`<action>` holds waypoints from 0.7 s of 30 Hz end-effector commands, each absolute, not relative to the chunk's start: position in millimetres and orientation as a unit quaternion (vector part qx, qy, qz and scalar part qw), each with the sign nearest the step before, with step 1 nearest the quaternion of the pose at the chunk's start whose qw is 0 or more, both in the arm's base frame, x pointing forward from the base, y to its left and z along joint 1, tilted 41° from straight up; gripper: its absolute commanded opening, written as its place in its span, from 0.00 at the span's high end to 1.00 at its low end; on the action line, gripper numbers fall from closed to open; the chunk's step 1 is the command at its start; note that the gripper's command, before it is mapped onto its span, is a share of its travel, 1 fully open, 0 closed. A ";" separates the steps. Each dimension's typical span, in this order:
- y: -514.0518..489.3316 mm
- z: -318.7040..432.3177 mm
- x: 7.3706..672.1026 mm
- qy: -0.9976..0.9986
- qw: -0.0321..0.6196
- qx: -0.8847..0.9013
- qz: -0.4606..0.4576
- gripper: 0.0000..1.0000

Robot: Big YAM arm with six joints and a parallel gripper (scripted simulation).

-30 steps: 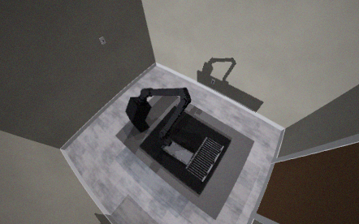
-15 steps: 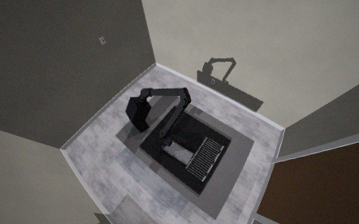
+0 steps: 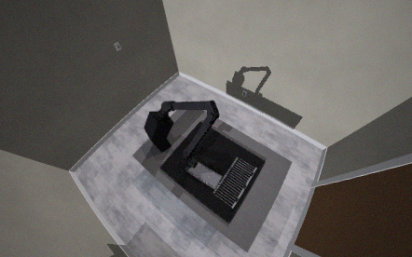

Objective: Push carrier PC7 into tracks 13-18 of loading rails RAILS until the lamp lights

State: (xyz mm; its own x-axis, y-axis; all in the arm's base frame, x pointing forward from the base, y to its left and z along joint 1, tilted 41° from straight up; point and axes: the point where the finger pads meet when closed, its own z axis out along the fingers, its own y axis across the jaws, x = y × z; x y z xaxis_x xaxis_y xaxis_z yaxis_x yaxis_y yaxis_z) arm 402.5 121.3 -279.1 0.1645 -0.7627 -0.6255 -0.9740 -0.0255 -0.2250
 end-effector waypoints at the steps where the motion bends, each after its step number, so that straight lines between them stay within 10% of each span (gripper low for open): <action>1: 104.3 -289.2 393.4 0.659 0.296 -0.668 0.181 1.00; 21: 104.1 -288.1 401.9 0.658 0.298 -0.668 0.179 1.00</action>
